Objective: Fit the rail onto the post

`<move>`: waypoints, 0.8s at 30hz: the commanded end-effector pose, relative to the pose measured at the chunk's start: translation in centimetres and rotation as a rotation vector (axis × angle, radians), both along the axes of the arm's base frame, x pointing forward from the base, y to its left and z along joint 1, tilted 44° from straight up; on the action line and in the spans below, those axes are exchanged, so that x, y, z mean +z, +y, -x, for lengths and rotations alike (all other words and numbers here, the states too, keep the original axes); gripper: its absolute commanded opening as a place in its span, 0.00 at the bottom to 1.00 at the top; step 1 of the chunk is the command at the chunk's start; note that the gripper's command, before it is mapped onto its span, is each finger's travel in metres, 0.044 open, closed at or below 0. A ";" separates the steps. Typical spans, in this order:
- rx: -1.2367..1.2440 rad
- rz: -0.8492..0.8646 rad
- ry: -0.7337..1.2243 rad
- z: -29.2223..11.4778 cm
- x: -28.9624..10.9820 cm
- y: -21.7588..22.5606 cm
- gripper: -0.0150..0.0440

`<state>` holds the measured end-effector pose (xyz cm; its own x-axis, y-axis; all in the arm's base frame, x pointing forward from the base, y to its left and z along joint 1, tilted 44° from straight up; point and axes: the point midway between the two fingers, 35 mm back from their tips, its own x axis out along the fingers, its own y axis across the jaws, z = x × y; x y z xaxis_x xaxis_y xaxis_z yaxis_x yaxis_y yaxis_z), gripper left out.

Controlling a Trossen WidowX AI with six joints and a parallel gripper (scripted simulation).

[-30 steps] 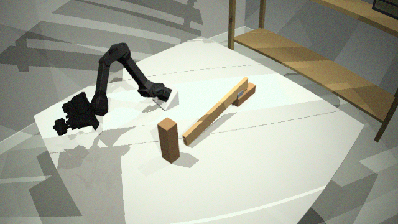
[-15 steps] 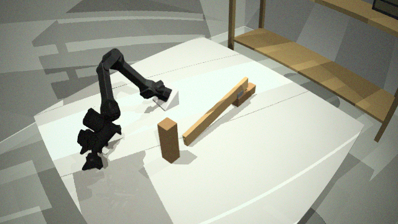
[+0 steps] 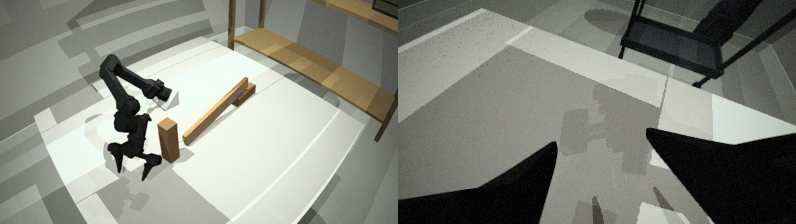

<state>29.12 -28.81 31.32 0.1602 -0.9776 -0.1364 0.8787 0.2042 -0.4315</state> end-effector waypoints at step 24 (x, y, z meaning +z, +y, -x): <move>0.929 -0.138 1.717 -5.4 -20.2 21.6 1.00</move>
<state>36.67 -9.63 13.59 0.2883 -0.6770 -0.6772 -0.5059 0.4928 -0.7080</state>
